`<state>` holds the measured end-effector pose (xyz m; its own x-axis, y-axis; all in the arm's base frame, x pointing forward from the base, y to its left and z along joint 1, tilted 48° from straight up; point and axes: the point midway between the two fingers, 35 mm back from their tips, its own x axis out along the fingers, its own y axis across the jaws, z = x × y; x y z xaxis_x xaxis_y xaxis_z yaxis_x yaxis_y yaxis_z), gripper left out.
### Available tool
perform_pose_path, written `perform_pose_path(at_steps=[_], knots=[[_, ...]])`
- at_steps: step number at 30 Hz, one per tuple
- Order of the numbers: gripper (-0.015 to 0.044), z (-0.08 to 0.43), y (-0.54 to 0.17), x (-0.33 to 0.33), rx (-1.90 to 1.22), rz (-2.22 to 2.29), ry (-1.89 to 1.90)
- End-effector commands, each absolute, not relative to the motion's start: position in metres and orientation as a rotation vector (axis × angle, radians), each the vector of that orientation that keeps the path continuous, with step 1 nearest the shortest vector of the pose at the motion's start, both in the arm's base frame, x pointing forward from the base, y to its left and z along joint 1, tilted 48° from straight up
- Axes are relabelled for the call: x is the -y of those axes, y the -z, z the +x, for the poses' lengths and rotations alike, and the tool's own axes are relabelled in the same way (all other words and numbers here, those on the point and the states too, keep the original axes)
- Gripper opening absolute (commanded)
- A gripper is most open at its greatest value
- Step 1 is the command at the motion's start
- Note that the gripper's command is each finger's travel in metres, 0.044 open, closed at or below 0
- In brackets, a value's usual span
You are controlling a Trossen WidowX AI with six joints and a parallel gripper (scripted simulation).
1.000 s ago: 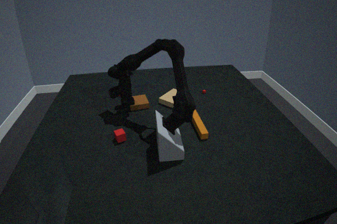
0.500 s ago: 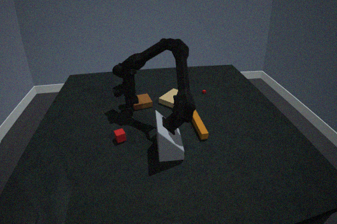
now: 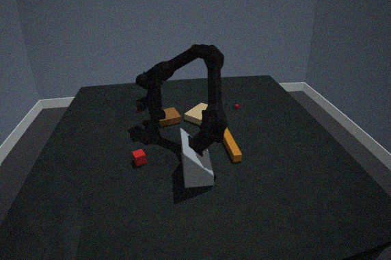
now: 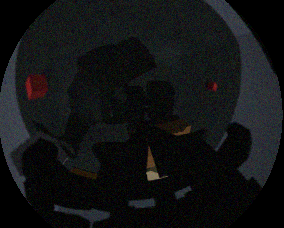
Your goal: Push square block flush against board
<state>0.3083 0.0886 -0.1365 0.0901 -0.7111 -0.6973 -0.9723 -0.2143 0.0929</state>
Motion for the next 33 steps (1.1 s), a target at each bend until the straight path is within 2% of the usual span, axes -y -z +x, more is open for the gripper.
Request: perform_pose_path(at_steps=[1,33], knots=[[0.0000,0.309,0.132,-0.080,-1.669,-1.986,-0.893],[0.0000,0.327,0.101,-0.052,-1.670,-1.988,-0.891]])
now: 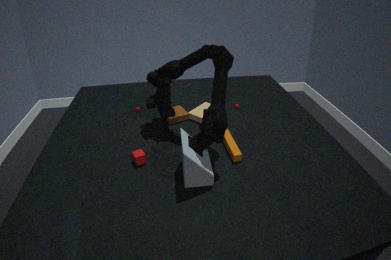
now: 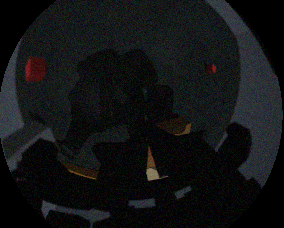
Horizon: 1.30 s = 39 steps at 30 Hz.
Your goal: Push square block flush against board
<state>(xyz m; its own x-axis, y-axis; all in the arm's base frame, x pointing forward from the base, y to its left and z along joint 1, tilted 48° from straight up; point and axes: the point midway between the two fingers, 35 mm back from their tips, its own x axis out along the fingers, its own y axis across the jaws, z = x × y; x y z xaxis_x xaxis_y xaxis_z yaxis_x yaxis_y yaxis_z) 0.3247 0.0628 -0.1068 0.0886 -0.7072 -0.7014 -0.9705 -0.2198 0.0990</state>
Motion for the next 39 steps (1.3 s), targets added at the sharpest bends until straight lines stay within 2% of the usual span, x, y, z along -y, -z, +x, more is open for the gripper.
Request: perform_pose_path(at_steps=[1,39], knots=[[0.0000,0.328,0.100,-0.051,-1.670,-1.988,-0.891],[0.0000,0.320,0.135,-0.082,-1.672,-1.987,-0.889]])
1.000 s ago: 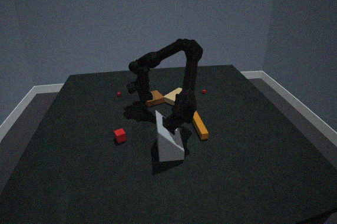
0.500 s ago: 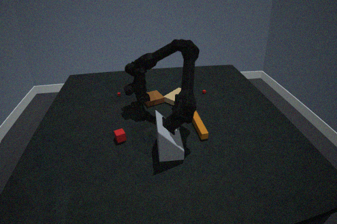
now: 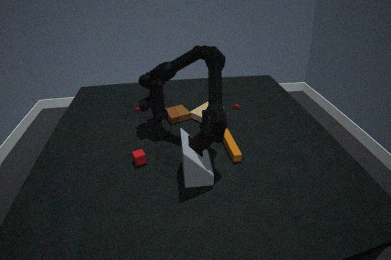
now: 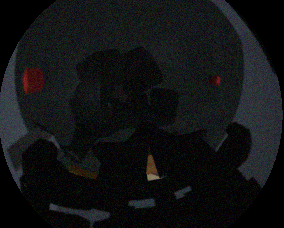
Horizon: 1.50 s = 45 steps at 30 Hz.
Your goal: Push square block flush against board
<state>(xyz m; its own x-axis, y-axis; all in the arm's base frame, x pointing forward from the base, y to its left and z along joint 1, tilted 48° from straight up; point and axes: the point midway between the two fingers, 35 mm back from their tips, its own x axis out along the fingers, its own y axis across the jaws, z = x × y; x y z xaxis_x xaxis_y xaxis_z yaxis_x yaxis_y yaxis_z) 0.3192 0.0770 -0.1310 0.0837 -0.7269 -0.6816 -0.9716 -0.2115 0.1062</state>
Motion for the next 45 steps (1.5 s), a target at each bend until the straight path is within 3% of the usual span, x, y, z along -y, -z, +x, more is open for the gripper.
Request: perform_pose_path(at_steps=[1,16,45], knots=[[0.0000,0.319,0.136,-0.083,-1.672,-1.987,-0.888],[0.0000,0.315,0.097,-0.123,-1.673,-1.971,-0.869],[0.0000,0.404,0.079,-0.120,-1.621,-1.266,0.020]])
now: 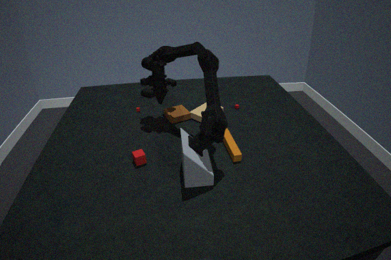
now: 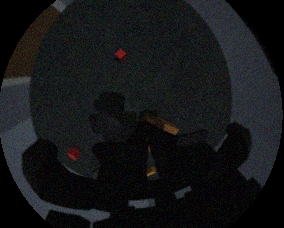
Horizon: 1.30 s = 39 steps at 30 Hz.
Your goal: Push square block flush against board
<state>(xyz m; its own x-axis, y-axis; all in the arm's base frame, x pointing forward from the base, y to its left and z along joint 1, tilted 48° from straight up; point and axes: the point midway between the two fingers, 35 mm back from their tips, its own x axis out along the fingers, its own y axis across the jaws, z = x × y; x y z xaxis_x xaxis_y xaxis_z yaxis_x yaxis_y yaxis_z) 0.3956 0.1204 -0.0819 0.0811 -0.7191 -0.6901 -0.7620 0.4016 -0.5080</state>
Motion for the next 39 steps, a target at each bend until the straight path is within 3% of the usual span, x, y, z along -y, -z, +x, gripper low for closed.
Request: perform_pose_path(at_steps=[1,14,18,39], knots=[[0.0000,0.407,0.079,-0.120,-1.614,-1.240,0.048],[0.0000,0.430,0.074,-0.111,-1.546,-1.023,0.270],[0.0000,0.439,0.106,-0.074,-1.532,-0.989,0.307],[0.0000,0.425,0.104,-0.067,-1.532,-0.988,0.309]])
